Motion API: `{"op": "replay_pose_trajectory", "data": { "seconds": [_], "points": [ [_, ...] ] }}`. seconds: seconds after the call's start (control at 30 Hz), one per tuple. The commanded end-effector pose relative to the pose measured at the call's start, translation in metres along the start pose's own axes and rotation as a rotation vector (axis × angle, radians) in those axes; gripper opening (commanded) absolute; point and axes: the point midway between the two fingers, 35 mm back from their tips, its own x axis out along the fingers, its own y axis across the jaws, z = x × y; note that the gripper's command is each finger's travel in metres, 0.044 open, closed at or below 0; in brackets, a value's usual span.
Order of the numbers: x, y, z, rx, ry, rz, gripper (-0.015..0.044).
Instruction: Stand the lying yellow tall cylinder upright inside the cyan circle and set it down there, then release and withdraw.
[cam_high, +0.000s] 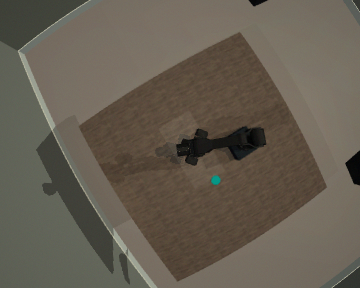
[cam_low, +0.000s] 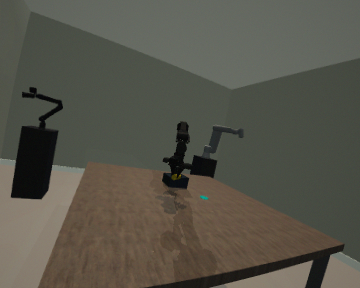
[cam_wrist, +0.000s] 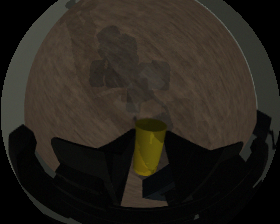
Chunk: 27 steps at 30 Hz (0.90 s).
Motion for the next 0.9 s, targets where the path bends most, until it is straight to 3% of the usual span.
{"op": "replay_pose_trajectory", "data": {
  "seconds": [0.0,0.87],
  "points": [
    [-0.002,0.014,-0.007,-0.114,0.002,0.009,0.0105],
    [-0.01,0.08,-0.062,-0.776,0.002,0.023,0.0105]
  ]
}}
